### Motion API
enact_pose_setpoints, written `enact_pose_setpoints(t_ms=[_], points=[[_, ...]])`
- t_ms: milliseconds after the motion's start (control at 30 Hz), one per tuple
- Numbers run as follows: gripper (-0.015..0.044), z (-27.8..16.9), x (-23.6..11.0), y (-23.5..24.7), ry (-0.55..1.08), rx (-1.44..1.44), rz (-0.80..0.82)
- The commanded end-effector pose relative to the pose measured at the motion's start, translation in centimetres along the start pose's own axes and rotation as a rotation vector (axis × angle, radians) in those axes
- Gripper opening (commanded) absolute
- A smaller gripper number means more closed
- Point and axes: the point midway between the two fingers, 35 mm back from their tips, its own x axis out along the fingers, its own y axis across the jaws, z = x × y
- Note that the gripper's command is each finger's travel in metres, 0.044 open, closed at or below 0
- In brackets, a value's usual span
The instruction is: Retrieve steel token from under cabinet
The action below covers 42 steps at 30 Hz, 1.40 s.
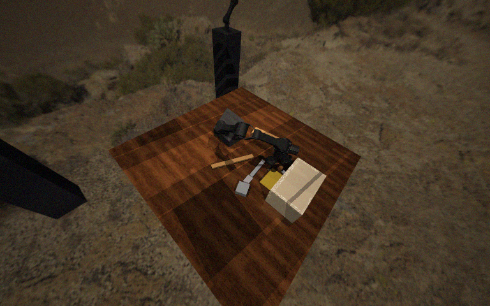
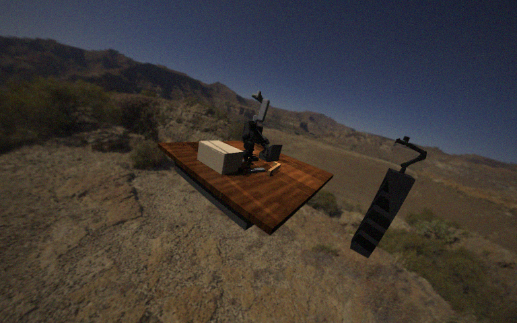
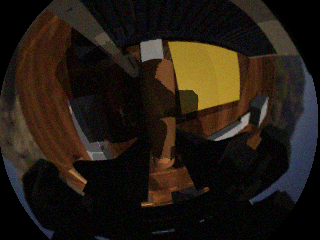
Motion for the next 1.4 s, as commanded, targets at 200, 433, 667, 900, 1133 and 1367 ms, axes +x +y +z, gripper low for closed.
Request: enact_pose_setpoints(t_ms=[200, 433, 667, 900, 1133, 1367], points=[[0.0, 0.3, 0.2, -1.3, -0.002, 0.002, 0.001], [0.0, 0.3, 0.2, -2.1, -0.002, 0.002, 0.001], [0.0, 0.3, 0.2, -2.5, -0.002, 0.002, 0.001], [0.0, 0.1, 0.2, -2.4, -0.001, 0.002, 0.001], [0.0, -0.5, 0.2, -2.4, -0.001, 0.002, 0.001], [0.0, -1.1, 0.2, -2.3, -0.001, 0.002, 0.001]])
